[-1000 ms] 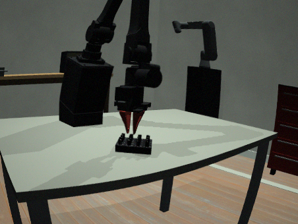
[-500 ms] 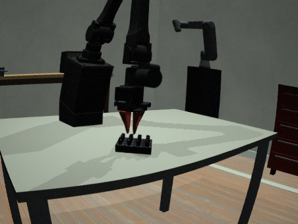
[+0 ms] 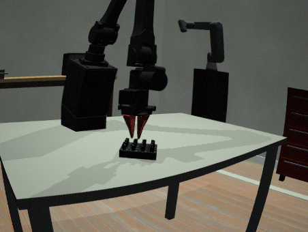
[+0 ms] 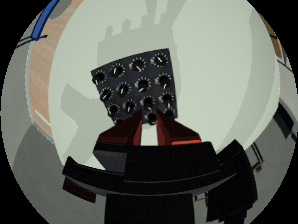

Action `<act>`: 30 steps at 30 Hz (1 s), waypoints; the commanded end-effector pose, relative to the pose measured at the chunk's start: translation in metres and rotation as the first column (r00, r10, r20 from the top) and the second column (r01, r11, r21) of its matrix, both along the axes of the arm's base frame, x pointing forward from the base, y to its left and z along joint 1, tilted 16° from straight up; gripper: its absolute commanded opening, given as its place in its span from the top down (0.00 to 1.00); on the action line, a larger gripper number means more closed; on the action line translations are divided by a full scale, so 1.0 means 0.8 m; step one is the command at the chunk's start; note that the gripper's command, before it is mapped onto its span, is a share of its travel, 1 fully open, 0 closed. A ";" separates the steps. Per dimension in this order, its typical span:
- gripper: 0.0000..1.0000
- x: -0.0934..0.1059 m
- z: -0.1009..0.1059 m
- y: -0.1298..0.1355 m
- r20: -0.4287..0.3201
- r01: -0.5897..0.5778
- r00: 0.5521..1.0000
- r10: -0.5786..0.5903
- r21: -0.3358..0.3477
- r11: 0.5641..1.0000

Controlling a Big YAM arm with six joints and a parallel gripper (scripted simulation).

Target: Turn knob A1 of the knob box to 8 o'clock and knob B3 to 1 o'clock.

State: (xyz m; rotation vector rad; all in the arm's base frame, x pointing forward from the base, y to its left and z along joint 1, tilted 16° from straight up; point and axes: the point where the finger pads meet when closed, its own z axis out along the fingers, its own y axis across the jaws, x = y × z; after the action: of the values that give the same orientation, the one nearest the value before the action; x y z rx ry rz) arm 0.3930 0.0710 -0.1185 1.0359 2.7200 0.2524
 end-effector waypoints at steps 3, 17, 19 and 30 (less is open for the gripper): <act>0.81 0.008 0.004 -0.004 0.011 0.005 1.000 -0.005 -0.001 1.000; 0.81 0.008 0.004 -0.004 0.011 0.005 1.000 -0.005 -0.001 1.000; 0.81 0.008 0.004 -0.004 0.011 0.005 1.000 -0.005 -0.001 1.000; 0.81 0.013 -0.002 -0.003 0.020 0.005 1.000 -0.005 0.000 1.000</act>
State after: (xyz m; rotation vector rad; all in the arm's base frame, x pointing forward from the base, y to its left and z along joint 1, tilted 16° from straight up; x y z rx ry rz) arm 0.3930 0.0710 -0.1195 1.0360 2.7200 0.2523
